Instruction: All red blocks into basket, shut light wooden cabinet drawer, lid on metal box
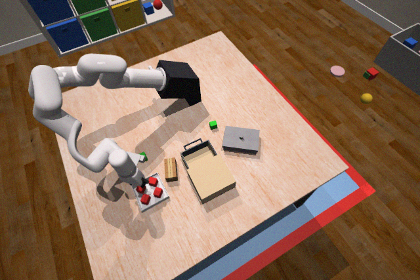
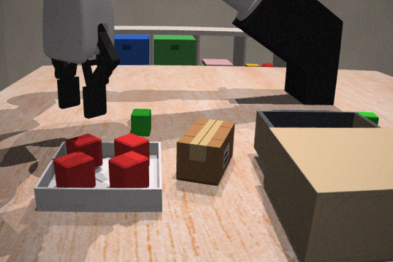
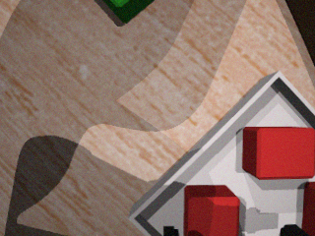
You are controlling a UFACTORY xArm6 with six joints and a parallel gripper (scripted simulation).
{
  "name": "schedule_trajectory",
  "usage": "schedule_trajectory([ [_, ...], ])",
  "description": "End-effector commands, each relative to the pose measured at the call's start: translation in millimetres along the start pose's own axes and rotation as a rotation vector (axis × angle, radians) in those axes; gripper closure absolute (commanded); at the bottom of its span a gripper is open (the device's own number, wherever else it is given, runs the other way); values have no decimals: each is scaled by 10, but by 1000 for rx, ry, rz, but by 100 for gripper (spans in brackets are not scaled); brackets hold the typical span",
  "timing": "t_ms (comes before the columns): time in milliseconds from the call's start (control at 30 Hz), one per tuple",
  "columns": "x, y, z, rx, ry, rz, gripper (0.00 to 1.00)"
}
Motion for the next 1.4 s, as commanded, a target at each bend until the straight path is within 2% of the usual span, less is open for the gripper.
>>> schedule_trajectory([
  [0, 4, -316, -5, 0, 1, -2, 41],
  [533, 3, -761, -5, 0, 1, -2, 41],
  [1033, 1, -828, 0, 0, 2, -2, 41],
  [1233, -50, -831, 112, 5, 28, 0, 41],
  [1367, -217, -841, 430, 17, 103, 4, 41],
])
Point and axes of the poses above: the point where the finger pads meet when closed, its own y axis out along the fingers, its own z axis across the jaws, x = y × z, the point moved 6 cm from there along -y, back along the fingers, and after that the axes turned 11 degrees about -y, right-handed, at the moved point
